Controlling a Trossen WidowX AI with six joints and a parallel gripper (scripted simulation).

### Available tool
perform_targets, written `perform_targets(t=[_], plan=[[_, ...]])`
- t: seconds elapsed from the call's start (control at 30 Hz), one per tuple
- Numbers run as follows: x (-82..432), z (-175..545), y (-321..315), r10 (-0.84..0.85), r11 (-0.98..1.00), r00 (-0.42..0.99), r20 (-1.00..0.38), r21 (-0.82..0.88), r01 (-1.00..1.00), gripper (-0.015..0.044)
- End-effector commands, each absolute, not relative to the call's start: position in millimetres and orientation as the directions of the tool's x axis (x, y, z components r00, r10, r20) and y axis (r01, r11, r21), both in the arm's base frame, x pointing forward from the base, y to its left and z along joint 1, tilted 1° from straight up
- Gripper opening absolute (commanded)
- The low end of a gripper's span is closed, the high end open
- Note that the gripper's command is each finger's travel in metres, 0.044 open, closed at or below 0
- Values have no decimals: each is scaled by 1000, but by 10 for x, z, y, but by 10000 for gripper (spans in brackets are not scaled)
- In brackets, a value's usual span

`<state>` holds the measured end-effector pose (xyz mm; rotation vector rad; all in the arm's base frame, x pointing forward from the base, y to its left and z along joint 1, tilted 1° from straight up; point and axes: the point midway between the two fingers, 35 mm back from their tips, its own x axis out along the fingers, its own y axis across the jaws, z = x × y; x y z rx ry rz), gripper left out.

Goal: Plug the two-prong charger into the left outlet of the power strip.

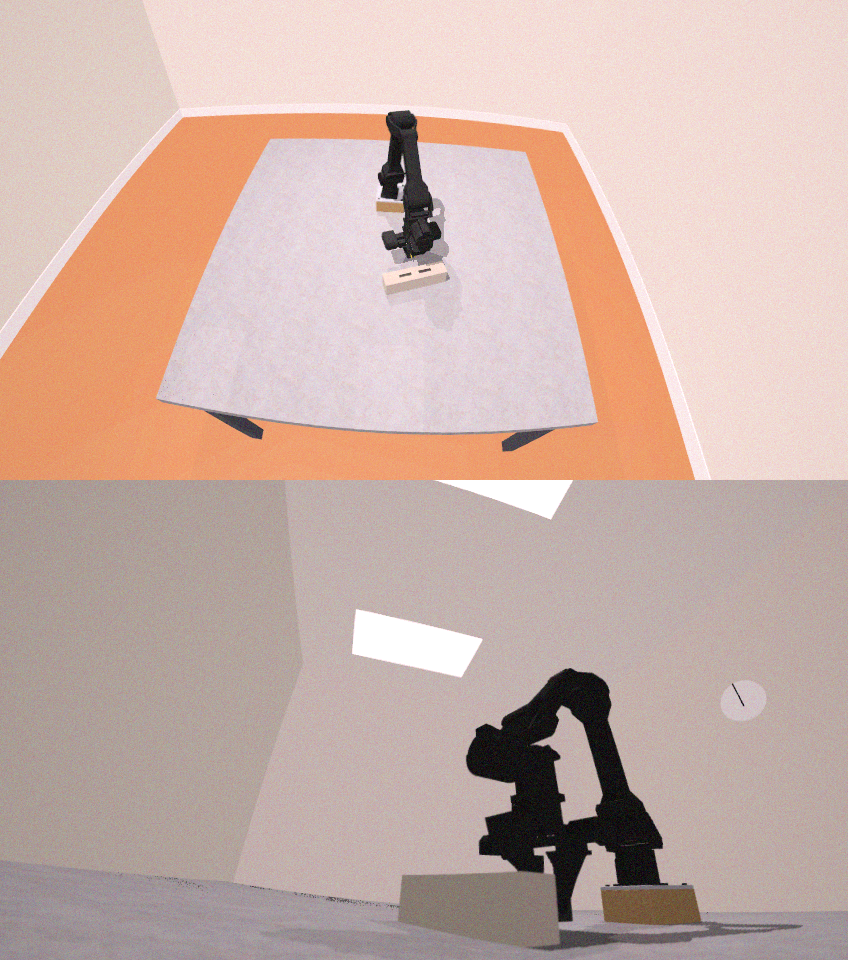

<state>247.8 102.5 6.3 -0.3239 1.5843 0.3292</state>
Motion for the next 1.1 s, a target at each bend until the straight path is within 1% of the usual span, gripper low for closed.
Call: perform_targets(t=[0.0,1.07], plan=[[2515,65,1060,1,919,-38,-999,16,-395,0],[2817,68,1269,3,926,-36,-999,17,-378,0]])
